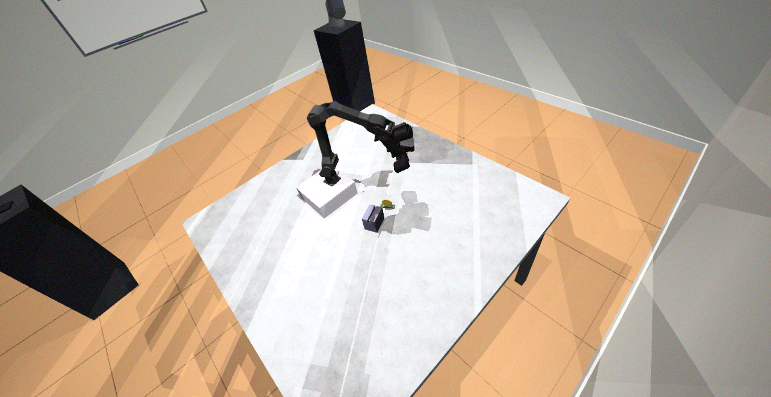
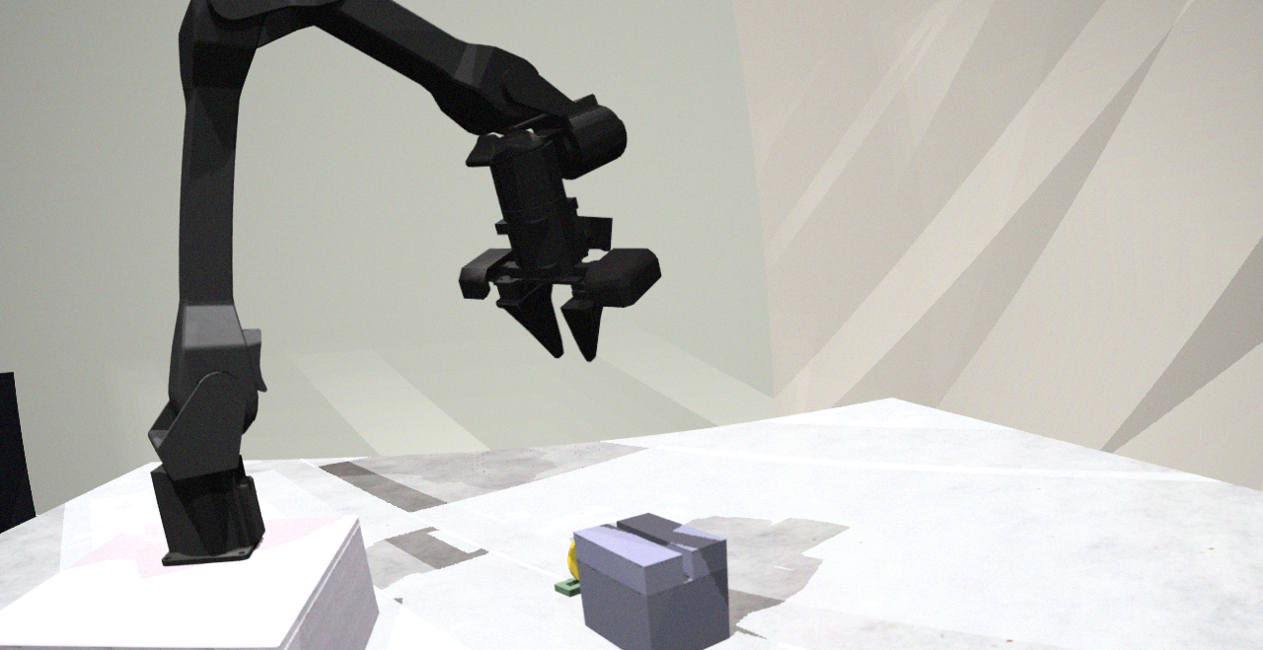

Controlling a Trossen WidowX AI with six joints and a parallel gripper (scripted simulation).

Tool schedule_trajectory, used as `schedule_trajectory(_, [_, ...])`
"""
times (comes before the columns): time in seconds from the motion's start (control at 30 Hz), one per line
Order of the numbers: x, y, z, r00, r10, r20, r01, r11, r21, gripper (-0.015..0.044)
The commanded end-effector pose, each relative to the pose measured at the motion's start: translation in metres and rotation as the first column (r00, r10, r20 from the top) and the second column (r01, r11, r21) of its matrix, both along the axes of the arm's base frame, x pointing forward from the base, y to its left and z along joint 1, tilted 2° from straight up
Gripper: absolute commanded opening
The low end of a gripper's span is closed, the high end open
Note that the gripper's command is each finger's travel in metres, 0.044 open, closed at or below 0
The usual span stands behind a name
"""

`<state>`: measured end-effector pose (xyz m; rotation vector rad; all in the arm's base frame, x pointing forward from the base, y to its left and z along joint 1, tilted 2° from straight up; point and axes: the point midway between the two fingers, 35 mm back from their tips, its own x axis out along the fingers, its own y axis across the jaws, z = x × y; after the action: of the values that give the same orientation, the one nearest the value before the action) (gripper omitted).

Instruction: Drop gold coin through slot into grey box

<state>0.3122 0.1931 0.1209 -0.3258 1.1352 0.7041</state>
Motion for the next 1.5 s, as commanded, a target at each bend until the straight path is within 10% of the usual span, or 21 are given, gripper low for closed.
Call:
schedule_trajectory(0.0, [-0.006,-0.069,-0.032,0.981,-0.149,-0.124,0.126,0.976,-0.18,0.0161])
schedule_trajectory(0.2, [-0.027,-0.133,-0.054,0.925,-0.294,-0.243,0.2,0.916,-0.349,0.0161])
schedule_trajectory(1.47, [-0.026,-0.132,-0.126,0.924,-0.294,-0.243,0.199,0.916,-0.349,0.0161])
